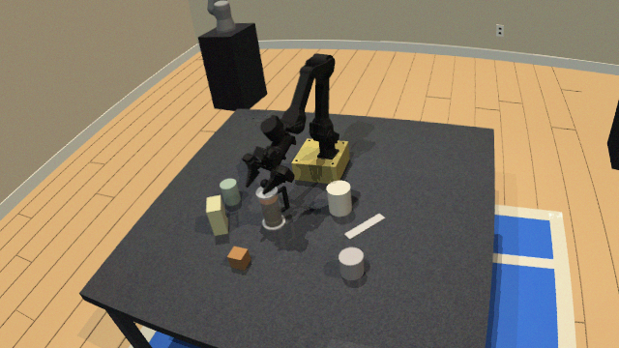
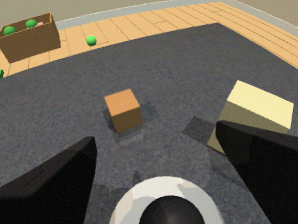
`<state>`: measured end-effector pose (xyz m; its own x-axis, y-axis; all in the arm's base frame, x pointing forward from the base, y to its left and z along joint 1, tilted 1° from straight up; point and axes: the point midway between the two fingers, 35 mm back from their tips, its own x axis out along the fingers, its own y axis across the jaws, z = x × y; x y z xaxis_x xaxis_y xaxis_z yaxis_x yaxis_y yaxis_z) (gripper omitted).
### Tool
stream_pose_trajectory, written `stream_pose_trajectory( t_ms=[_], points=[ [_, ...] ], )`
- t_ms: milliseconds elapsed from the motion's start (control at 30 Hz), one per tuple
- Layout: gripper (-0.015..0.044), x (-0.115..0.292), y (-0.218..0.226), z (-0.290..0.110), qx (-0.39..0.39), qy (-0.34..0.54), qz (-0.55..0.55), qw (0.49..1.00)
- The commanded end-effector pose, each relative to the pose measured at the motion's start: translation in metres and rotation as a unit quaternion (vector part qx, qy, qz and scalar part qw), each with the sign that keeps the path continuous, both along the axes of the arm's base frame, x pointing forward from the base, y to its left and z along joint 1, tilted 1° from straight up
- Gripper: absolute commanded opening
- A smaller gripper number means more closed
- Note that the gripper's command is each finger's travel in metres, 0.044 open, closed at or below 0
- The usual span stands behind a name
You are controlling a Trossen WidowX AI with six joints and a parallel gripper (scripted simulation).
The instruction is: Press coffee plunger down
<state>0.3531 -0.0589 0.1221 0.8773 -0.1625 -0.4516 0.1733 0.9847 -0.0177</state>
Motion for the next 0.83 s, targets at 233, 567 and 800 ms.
stream_pose_trajectory(
  t_ms=[233,567,800],
  points=[
    [0.0440,-0.008,0.003,0.024,0.000,0.004,0.000,1.000],
    [0.0440,-0.042,0.010,0.074,-0.001,0.013,0.002,1.000],
    [0.0440,-0.042,0.010,0.073,-0.001,0.013,0.002,1.000]
  ],
)
